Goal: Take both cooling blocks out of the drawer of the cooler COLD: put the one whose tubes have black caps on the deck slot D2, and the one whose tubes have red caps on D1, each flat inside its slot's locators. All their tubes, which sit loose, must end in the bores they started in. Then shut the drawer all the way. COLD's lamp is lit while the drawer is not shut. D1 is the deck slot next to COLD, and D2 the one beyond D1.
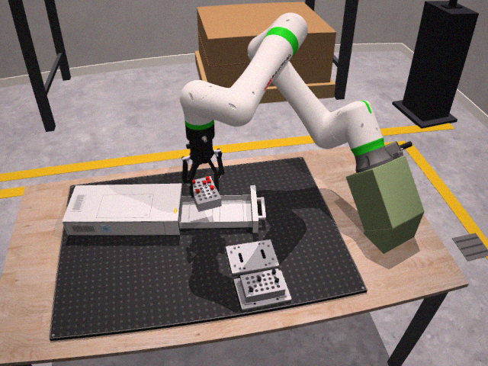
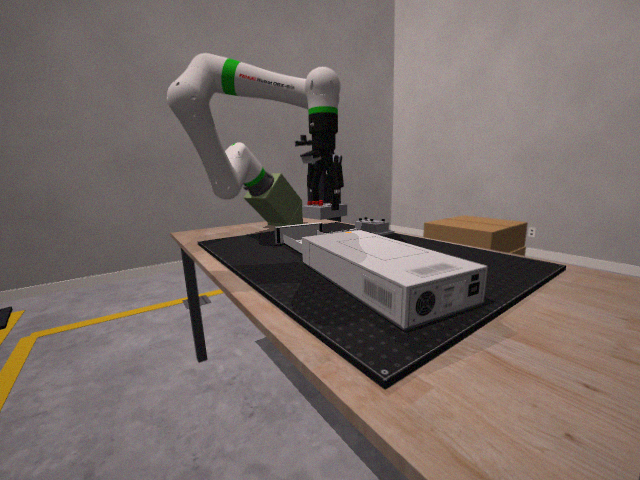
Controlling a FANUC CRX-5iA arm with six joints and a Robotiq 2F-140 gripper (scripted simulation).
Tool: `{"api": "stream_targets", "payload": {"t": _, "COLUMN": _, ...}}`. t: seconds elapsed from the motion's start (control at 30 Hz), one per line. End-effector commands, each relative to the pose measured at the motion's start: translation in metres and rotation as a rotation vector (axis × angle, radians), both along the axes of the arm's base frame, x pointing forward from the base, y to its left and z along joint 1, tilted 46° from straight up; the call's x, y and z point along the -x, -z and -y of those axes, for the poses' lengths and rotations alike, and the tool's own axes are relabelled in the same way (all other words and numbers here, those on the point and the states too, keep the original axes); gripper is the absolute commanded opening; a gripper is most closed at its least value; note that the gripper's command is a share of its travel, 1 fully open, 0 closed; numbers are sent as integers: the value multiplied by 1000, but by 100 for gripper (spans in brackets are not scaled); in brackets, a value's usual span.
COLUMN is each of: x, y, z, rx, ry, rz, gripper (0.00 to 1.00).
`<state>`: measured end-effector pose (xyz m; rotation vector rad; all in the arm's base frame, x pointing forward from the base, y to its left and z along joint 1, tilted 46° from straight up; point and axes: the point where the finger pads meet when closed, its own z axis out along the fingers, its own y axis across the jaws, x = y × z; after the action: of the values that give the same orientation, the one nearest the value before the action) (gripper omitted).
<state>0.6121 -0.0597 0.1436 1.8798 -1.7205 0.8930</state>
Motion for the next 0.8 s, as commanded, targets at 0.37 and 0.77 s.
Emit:
{"api": "stream_targets", "payload": {"t": 0.37, "x": 14, "y": 24, "z": -23, "rx": 58, "ry": -258, "rz": -257, "gripper": 10}}
{"api": "stream_targets", "payload": {"t": 0.77, "x": 25, "y": 43, "z": -39, "rx": 103, "ry": -444, "rz": -443, "gripper": 10}}
